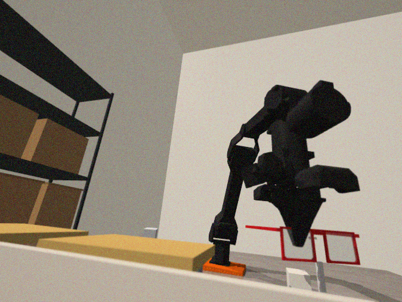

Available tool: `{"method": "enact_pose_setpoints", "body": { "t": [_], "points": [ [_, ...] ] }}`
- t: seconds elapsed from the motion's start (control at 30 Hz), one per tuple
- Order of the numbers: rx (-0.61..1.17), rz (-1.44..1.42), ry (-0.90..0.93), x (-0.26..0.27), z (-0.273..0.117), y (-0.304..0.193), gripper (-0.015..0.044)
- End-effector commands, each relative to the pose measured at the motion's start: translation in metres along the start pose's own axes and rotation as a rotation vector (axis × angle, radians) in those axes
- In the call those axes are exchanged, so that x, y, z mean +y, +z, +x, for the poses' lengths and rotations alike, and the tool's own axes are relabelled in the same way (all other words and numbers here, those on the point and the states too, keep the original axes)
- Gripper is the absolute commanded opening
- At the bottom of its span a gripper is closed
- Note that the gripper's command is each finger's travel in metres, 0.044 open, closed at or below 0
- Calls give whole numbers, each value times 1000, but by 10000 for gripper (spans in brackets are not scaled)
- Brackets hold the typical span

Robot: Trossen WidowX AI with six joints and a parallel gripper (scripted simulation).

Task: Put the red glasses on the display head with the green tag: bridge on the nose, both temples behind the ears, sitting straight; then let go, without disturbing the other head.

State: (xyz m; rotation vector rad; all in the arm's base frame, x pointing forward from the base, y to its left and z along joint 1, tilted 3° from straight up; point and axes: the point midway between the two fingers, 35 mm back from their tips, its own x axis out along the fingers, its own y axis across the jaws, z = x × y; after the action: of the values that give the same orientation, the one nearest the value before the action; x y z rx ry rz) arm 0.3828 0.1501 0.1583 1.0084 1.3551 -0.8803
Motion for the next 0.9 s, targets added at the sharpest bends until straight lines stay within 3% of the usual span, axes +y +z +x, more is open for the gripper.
{"method": "enact_pose_setpoints", "body": {
  "t": [0.0, 0.87],
  "points": [
    [-1, 0, 2, 0, -7, 0, 0],
    [97, -560, 82, -30, -17, 90, 0]
  ]
}}
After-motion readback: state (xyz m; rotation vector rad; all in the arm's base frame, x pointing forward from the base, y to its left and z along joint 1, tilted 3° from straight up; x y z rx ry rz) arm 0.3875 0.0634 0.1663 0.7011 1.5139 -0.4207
